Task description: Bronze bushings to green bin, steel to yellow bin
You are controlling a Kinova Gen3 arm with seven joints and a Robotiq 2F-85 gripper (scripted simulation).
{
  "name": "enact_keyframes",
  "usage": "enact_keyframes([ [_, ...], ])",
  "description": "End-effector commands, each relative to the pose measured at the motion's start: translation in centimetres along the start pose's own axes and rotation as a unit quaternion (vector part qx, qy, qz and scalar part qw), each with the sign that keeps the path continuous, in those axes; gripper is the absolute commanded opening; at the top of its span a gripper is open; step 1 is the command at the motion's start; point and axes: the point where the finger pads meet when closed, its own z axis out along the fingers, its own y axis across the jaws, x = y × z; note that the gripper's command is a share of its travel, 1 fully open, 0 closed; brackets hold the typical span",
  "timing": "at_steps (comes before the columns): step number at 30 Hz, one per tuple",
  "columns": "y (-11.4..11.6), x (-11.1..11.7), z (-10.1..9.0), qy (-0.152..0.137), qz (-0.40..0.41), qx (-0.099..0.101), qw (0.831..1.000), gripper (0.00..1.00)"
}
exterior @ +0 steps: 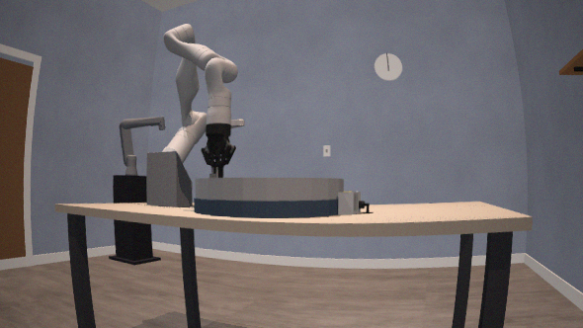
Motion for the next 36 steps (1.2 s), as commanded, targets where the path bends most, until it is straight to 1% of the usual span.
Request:
enact_keyframes([
  [1, 0.2, -0.1, -1.7, -0.001, -0.001, -0.003, 1.0, 0.0],
  [6, 0.2, -0.1, -1.7, -0.001, -0.001, -0.003, 1.0, 0.0],
  [11, 0.2, -0.1, -3.9, -0.001, -0.001, -0.003, 1.0, 0.0],
  [14, 0.2, -0.1, -3.9, -0.001, -0.001, -0.003, 1.0, 0.0],
  [19, 0.1, -0.1, -6.0, 0.0, -0.001, -0.003, 1.0, 0.0],
  [30, 0.1, -0.1, -6.0, 0.0, -0.001, -0.003, 1.0, 0.0],
  [31, -0.3, 0.9, -5.7, 0.0, -0.001, -0.003, 1.0, 0.0],
  [35, -1.9, 4.9, -5.8, 0.0, -0.011, -0.003, 1.0, 0.0],
  [36, -1.9, 4.9, -5.8, 0.0, -0.011, -0.003, 1.0, 0.0],
])
